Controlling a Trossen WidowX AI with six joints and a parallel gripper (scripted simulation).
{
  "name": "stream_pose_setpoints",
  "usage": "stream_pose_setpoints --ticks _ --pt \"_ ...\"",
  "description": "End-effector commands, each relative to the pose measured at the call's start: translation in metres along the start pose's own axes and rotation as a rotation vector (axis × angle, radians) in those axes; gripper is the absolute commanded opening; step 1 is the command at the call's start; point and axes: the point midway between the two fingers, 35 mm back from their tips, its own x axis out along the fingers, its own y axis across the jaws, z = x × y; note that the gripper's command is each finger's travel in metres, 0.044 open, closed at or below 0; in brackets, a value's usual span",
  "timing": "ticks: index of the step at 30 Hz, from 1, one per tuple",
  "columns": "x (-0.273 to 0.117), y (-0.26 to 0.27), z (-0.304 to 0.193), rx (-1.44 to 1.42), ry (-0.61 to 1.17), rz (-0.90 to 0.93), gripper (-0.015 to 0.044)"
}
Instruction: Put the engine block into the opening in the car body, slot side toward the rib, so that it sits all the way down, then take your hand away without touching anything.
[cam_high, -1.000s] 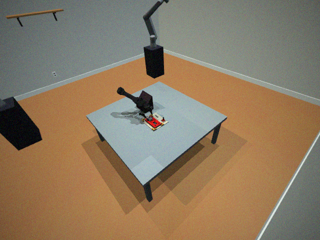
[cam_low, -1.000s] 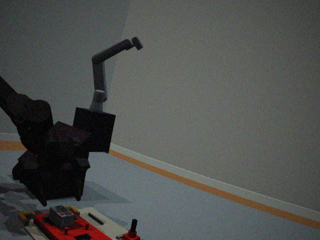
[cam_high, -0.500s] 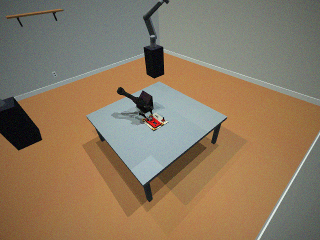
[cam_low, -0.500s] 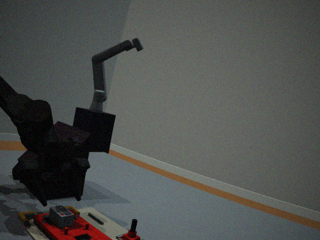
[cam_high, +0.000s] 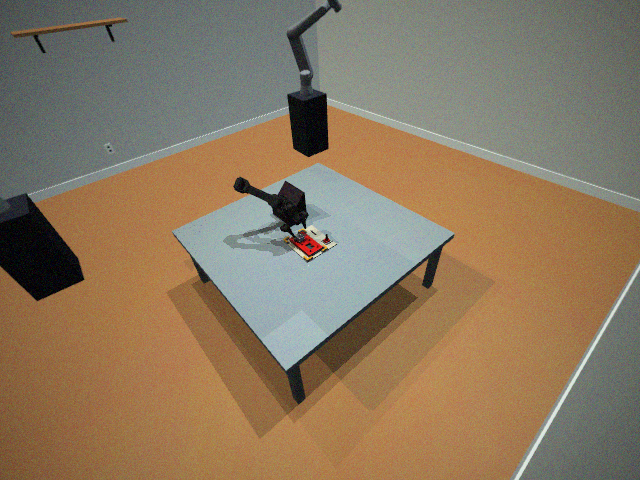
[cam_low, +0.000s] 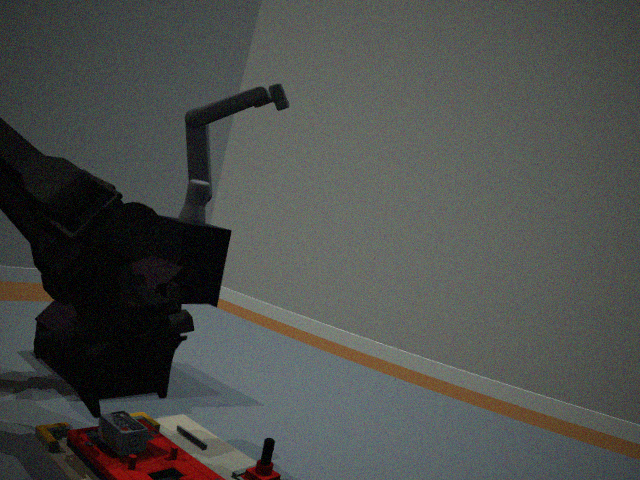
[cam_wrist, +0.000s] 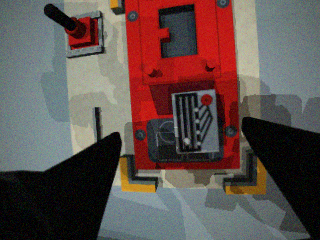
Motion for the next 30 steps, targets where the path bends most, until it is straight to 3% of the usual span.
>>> stream_pose_setpoints --ticks 1,11,30 --pt "-0.003 -0.001 0.006 0.015 0.116 -0.014 0.044" --pt "-0.012 -0.004 0.022 0.011 0.366 -0.118 0.044" --pt "0.009 -0.008 0.014 0.011 0.369 -0.121 0.044"
